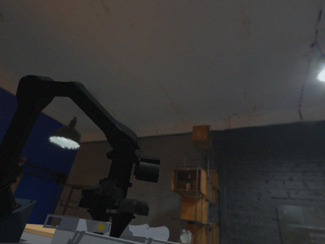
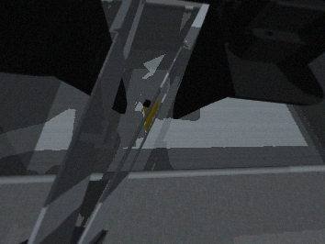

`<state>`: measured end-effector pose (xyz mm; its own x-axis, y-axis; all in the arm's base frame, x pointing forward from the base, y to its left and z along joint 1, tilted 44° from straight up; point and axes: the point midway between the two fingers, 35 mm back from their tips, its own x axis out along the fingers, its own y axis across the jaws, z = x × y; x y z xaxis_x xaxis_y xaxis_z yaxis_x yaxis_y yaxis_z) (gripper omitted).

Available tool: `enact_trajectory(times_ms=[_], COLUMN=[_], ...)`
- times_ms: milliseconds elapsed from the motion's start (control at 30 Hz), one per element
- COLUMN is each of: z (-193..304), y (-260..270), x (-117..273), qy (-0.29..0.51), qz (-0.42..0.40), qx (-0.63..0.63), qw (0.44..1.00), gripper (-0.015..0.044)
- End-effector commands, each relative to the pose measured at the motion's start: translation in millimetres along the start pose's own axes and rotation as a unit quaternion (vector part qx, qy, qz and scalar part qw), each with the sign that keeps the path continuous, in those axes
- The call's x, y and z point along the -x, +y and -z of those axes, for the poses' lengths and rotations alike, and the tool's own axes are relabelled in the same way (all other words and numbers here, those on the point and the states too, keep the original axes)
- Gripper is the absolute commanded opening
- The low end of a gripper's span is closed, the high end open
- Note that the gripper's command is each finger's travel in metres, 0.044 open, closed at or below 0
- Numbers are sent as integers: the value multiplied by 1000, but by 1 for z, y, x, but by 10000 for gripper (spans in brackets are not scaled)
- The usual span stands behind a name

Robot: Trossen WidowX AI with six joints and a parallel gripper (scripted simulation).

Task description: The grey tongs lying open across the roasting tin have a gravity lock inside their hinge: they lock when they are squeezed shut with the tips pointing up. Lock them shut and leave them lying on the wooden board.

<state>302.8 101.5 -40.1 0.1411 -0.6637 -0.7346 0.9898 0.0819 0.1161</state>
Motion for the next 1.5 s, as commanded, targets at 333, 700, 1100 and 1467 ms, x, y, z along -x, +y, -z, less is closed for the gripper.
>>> enact_trajectory(times_ms=[333, 700, 1100, 1467], z=[0, 0, 0, 5], y=[0, 0, 0, 5], x=[0, 0, 0, 91], qy=[1, 1, 1, 2], qz=[1, 1, 1, 2], qx=[0, 0, 0, 3], qw=[1000, 1000, 1000, 1000], gripper=[115, 41, -150, -150])
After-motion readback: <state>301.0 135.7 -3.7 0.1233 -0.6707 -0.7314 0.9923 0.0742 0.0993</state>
